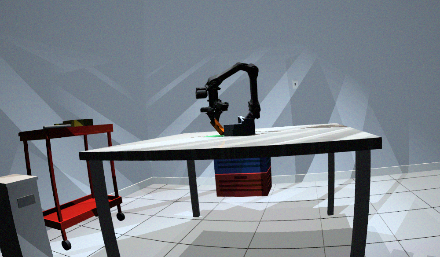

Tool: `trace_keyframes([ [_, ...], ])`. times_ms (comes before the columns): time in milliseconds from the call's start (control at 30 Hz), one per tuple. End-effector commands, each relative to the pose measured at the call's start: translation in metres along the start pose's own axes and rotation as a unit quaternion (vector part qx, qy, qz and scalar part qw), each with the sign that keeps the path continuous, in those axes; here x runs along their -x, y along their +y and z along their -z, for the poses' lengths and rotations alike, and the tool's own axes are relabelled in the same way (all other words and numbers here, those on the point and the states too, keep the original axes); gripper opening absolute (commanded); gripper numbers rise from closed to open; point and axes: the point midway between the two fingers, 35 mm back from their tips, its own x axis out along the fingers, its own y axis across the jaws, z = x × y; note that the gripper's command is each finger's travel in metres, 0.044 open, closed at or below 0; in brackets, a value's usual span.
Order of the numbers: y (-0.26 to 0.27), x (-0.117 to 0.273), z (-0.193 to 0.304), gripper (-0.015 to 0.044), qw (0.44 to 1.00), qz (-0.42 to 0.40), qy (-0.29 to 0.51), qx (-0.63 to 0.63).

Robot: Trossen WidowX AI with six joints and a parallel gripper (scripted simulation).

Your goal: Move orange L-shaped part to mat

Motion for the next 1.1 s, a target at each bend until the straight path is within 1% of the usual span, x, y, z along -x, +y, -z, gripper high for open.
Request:
trace_keyframes([
  [0,0.0,-0.001,0.0,0.0,1.0,0.001,-0.001,-0.003],
  [133,0.0,-0.001,0.0,0.0,1.0,0.0,0.0,0.0],
  [467,0.0,0.002,0.0,0.0263,1.0,0.0,0.0,0.0],
  [533,-0.002,0.012,0.001,0.0315,1.0,0.0,0.0,-0.001],
  [633,-0.003,0.041,0.002,0.0394,1.0,0.001,0.001,-0.002],
  [733,-0.001,0.078,0.001,0.04,1.0,0.001,0.001,-0.003],
  [767,0.0,0.085,0.001,0.04,1.0,0.001,0.001,-0.004],
  [1067,-0.002,0.083,0.001,0.04,1.0,0.008,0.003,-0.006],
])
